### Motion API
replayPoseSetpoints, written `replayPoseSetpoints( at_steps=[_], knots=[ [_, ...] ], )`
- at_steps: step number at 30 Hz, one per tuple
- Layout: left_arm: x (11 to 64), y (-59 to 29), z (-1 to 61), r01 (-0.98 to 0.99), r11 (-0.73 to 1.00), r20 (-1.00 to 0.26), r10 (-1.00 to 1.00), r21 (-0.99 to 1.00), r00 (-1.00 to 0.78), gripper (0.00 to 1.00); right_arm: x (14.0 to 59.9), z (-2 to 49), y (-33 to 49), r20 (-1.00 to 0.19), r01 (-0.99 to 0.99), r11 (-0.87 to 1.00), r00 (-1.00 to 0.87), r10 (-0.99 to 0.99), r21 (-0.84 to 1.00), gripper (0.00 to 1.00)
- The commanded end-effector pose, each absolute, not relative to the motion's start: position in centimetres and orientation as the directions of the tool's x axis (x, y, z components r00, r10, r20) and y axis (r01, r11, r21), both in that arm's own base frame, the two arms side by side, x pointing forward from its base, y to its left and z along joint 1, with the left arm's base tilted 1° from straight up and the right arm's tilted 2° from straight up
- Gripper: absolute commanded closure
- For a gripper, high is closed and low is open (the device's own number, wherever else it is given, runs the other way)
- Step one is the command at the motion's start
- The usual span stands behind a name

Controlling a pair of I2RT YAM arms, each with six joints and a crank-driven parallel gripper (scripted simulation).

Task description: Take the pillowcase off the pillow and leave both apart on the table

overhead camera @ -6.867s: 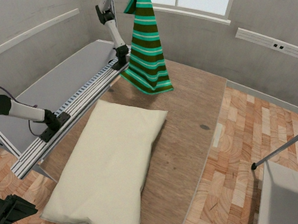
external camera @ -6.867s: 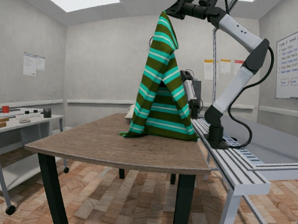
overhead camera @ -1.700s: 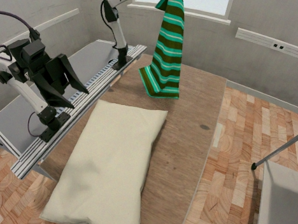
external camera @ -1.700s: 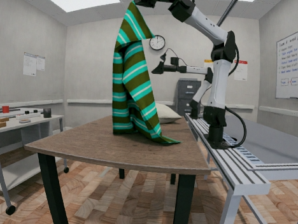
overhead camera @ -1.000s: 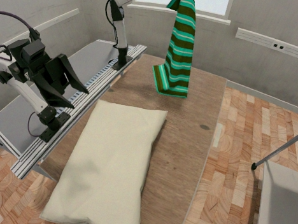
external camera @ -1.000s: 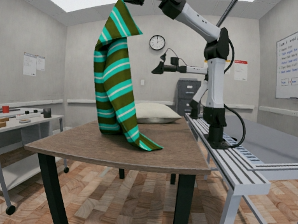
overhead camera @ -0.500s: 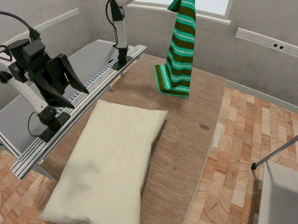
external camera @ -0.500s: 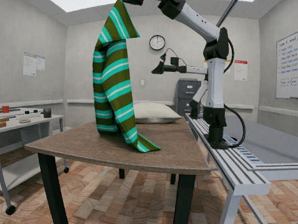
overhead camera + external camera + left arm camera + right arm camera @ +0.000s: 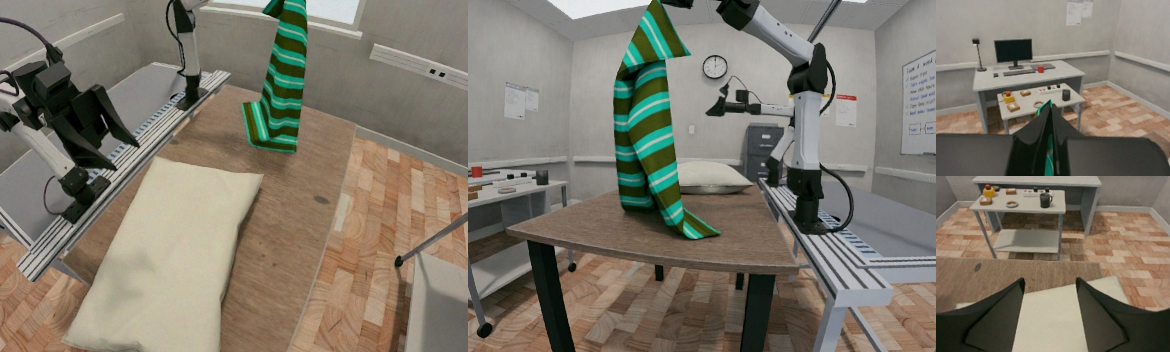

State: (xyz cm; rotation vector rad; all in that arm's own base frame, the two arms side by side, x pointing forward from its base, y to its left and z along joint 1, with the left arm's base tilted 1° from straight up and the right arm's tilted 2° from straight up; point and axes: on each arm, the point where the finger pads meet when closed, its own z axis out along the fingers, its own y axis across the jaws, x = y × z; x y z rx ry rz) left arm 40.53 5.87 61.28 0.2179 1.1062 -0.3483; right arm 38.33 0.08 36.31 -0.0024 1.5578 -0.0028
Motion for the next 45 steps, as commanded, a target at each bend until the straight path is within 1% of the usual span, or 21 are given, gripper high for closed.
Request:
replayPoseSetpoints(
  at_steps=[1, 13, 26, 33, 35, 36, 45],
  knots=[
    [39.5, 5.7, 62.2, 0.361, 0.932, -0.887, -0.146, 0.025, 0.437, 0.99, 38.4, 37.8, -0.1, -0.998, 0.009, 1.000, 0.054, -0.013, -0.012, 0.37],
    [37.8, 5.6, 60.0, 0.372, 0.927, -0.878, -0.143, 0.043, 0.457, 0.99, 38.4, 37.8, -0.1, -0.998, 0.009, 1.000, 0.054, -0.013, -0.012, 0.37],
    [36.1, 5.5, 55.7, 0.368, 0.929, -0.880, -0.143, 0.039, 0.453, 0.99, 38.4, 37.8, -0.1, -0.998, 0.009, 1.000, 0.054, -0.013, -0.012, 0.37],
    [36.1, 5.8, 54.9, 0.356, 0.934, -0.884, -0.150, 0.020, 0.442, 0.99, 38.4, 37.8, -0.1, -0.998, 0.009, 1.000, 0.054, -0.013, -0.012, 0.37],
    [35.8, 5.2, 55.6, 0.366, 0.930, -0.881, -0.147, 0.032, 0.449, 0.99, 38.4, 37.8, -0.1, -0.998, 0.009, 1.000, 0.054, -0.013, -0.012, 0.37],
    [36.0, 5.7, 54.4, 0.363, 0.932, -0.891, -0.152, 0.015, 0.427, 0.99, 38.4, 37.8, -0.1, -0.998, 0.009, 1.000, 0.054, -0.013, -0.012, 0.37],
    [34.6, 5.5, 52.4, 0.366, 0.930, -0.883, -0.142, 0.035, 0.448, 0.99, 38.4, 37.8, -0.1, -0.998, 0.009, 1.000, 0.054, -0.013, -0.012, 0.37]
  ],
)
